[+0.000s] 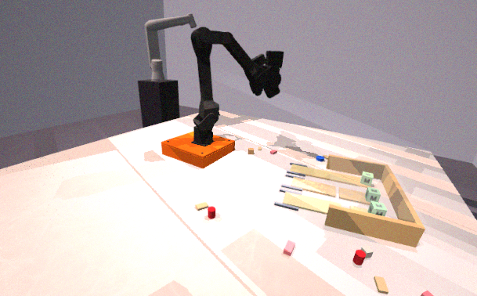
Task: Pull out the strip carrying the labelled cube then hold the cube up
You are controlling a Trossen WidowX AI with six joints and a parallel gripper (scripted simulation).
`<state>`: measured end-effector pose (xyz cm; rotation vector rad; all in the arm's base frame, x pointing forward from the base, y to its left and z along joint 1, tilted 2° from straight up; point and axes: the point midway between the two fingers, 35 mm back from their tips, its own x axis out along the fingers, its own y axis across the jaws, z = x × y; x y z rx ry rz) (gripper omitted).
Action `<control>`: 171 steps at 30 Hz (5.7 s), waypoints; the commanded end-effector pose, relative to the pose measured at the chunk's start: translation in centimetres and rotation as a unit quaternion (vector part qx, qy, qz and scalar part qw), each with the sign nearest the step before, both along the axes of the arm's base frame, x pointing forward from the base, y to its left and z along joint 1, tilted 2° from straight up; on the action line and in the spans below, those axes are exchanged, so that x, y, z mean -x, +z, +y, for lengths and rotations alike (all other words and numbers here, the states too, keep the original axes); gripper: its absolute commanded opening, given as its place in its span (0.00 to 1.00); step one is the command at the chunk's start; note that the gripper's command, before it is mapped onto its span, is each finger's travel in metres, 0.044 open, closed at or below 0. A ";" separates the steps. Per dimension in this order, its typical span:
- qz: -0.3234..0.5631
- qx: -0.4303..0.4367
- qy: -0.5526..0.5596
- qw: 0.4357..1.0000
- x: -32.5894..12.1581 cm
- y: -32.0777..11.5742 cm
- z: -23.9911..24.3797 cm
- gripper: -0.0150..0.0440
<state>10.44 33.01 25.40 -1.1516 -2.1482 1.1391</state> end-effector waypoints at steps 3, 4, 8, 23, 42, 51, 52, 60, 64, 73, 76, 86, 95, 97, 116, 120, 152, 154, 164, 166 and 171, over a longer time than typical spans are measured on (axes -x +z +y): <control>0.057 0.037 -0.057 0.996 -2.2 0.0 -0.3 0.93; 0.096 0.060 -0.094 0.989 -3.6 0.0 -0.7 0.93; 0.259 0.122 -0.239 0.928 -9.4 -0.3 -2.9 0.93; 0.665 0.060 -0.520 0.533 -21.0 -2.9 -16.2 0.93; 0.796 -0.329 -0.507 -0.032 -20.4 -6.6 -36.8 0.93; 0.795 -0.334 -0.505 -0.037 -20.3 -6.6 -37.0 0.93; 0.795 -0.334 -0.505 -0.037 -20.3 -6.6 -37.0 0.93; 0.795 -0.334 -0.505 -0.037 -20.3 -6.6 -37.0 0.93; 0.795 -0.334 -0.505 -0.037 -20.3 -6.6 -37.0 0.93; 0.800 -0.293 -0.518 -0.082 -21.4 -7.7 -36.3 0.75; 0.800 -0.240 -0.532 -0.136 -22.7 -9.2 -35.4 0.62; 0.756 -0.061 -0.575 -0.306 -25.2 -14.9 -31.6 0.25; 0.726 0.001 -0.587 -0.359 -25.9 -17.0 -29.3 0.25; 0.726 0.001 -0.587 -0.359 -25.9 -17.0 -29.3 0.25; 0.726 0.001 -0.587 -0.359 -26.3 -19.8 -29.3 0.25; 0.726 0.001 -0.587 -0.359 -26.3 -20.5 -29.3 0.25; 0.725 0.001 -0.587 -0.359 -26.4 -24.0 -29.5 0.25; 0.725 0.001 -0.587 -0.359 -26.4 -24.0 -29.5 0.25; 0.725 0.001 -0.587 -0.359 -26.4 -24.0 -29.5 0.25; 0.725 0.001 -0.587 -0.359 -26.4 -24.0 -29.5 0.25; 0.725 0.001 -0.587 -0.359 -26.5 -24.1 -29.5 0.25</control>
